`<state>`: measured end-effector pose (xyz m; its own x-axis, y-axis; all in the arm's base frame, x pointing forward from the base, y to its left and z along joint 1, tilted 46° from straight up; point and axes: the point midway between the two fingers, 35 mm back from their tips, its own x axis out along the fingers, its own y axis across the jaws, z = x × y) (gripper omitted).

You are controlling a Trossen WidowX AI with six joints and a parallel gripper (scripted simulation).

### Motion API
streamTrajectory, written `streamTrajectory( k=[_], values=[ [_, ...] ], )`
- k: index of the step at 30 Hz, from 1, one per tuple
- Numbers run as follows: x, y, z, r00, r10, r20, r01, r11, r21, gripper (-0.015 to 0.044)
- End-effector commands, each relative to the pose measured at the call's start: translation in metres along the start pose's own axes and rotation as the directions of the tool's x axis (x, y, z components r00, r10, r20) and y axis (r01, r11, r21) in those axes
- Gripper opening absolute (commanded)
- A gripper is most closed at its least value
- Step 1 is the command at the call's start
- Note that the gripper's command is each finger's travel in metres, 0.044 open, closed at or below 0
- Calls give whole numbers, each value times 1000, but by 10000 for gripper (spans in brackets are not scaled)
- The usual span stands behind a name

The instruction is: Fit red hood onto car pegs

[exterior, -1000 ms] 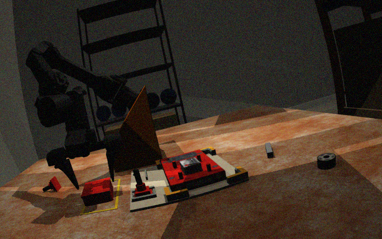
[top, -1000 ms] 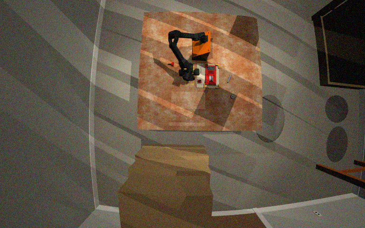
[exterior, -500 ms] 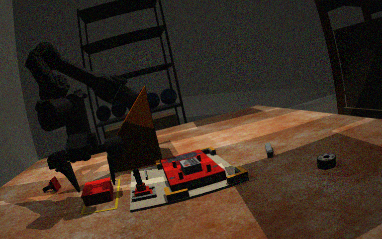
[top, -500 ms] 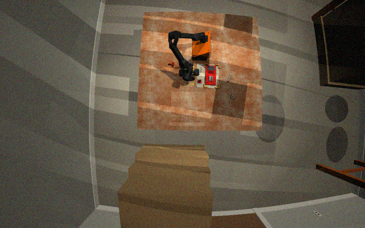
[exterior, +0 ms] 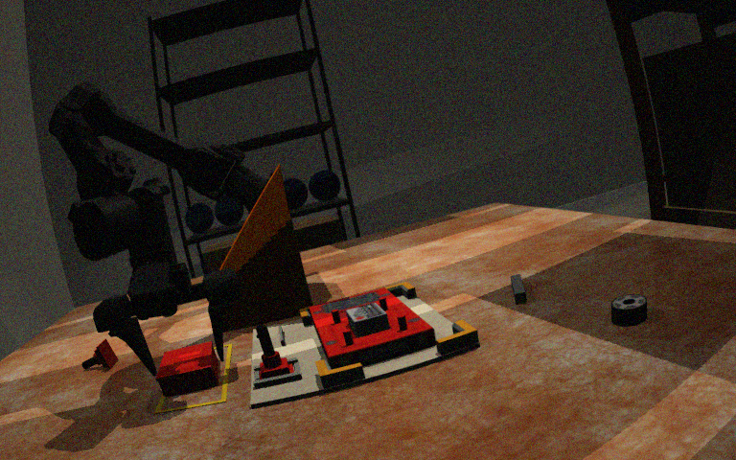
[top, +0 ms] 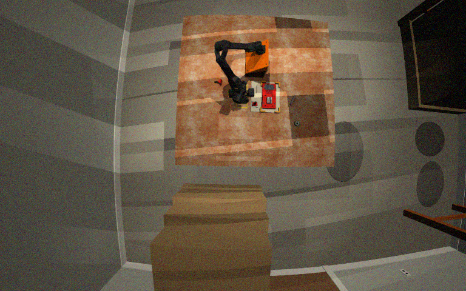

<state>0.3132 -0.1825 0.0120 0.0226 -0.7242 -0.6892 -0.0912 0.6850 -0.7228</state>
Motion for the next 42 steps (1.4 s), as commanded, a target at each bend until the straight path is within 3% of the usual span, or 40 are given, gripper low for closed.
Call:
streamTrajectory(
  k=[1,8,12,21,32,42],
  values=[
    [2,1,1,1000,3,4,-3,1000,-3,440],
    [5,1,0,1000,3,4,-3,1000,-3,440],
    [4,0,0,1000,0,0,0,1000,0,335],
    [4,0,0,1000,0,0,0,1000,0,275],
    [-20,0,0,1000,1,0,-1,1000,0,0],
    [-66,0,0,1000,3,1,-3,1000,0,0]
  ],
)
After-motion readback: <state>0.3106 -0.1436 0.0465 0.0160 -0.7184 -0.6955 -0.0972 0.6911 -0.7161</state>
